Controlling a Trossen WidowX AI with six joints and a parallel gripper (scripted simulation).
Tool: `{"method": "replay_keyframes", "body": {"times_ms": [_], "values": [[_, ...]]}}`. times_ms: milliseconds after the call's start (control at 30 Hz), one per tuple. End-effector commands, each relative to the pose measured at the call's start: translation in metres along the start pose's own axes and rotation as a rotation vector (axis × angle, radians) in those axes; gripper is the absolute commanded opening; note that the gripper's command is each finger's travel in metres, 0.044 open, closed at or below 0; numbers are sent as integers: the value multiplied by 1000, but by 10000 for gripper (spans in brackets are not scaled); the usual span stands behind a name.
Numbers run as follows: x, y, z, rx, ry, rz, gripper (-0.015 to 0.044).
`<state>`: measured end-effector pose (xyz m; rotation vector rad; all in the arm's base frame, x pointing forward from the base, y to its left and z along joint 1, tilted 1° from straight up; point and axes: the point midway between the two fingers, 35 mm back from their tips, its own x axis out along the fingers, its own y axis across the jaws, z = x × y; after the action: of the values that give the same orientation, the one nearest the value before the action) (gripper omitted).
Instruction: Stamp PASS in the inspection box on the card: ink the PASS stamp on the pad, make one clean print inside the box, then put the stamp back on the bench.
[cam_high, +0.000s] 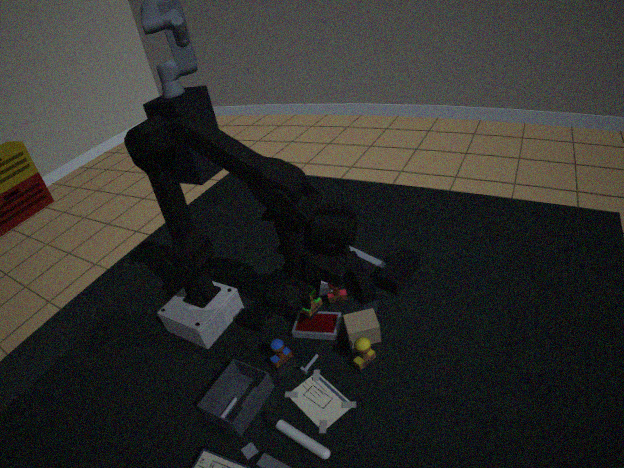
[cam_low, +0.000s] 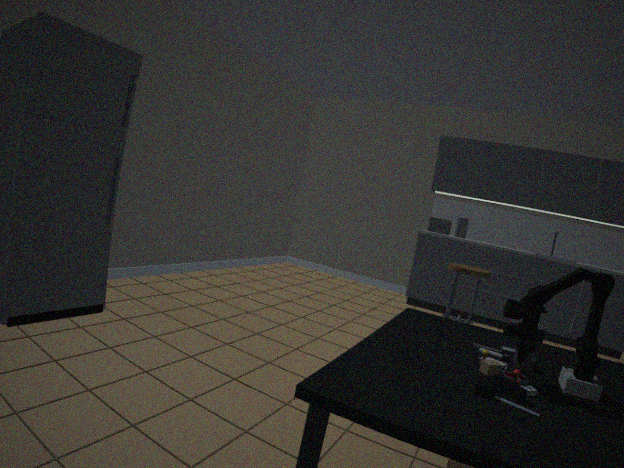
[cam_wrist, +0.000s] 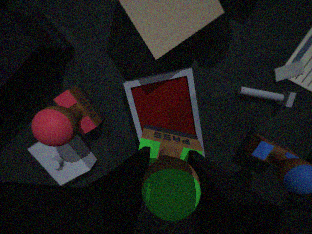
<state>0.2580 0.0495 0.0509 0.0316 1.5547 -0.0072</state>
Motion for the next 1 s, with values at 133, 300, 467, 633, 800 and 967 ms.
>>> {"method": "replay_keyframes", "body": {"times_ms": [133,300,467,633,800,967], "values": [[-15,0,1,-1,-6,1,0],[-22,0,0,-1,-6,1,0],[-23,-5,5,-66,-7,1,0],[-24,-14,14,-198,-7,-1,0],[-25,-25,23,-329,-8,-3,0],[-26,-36,32,-460,-8,-5,0]]}}
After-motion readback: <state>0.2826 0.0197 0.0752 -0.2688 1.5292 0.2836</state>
